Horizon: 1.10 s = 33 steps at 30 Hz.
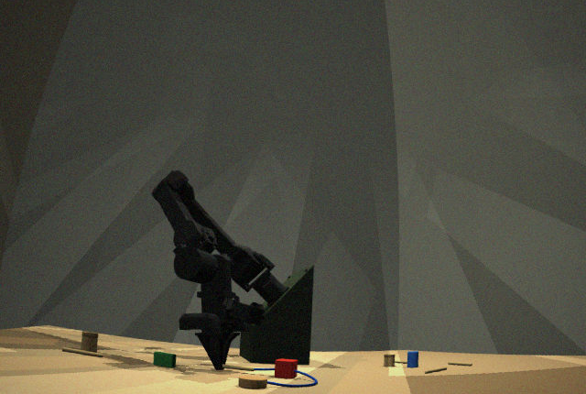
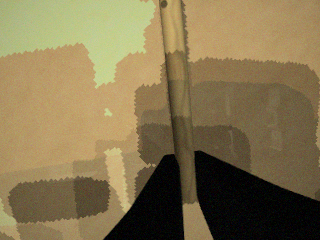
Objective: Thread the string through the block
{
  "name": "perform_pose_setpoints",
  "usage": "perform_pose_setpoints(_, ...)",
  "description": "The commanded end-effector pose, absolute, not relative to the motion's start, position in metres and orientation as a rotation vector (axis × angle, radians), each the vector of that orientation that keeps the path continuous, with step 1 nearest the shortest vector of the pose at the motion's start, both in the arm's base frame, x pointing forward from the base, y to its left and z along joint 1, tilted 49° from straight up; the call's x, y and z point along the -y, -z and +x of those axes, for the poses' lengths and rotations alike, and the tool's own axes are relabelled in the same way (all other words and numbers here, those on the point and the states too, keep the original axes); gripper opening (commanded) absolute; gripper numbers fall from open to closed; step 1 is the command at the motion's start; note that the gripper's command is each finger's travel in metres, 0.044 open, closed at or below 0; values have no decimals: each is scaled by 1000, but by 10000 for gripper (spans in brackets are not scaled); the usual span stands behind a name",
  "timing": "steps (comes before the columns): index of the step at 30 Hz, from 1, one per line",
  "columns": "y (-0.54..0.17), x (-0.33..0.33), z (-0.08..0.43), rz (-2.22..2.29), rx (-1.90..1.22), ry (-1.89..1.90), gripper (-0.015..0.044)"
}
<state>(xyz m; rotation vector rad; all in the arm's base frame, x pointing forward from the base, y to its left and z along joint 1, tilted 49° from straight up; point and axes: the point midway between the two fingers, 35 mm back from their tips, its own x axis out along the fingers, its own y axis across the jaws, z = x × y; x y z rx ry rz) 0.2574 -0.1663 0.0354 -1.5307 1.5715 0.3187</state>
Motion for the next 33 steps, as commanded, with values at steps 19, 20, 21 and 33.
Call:
perform_pose_setpoints(19, -35, 166, 257, -1531, -1571, -319, 105)
perform_pose_setpoints(20, -35, 166, 257, -1531, -1571, -319, 131)
perform_pose_setpoints(21, -35, 166, 257, -1531, -1571, -319, 157)
perform_pose_setpoints(33, -89, 107, 252, -1530, -1562, -311, 210)
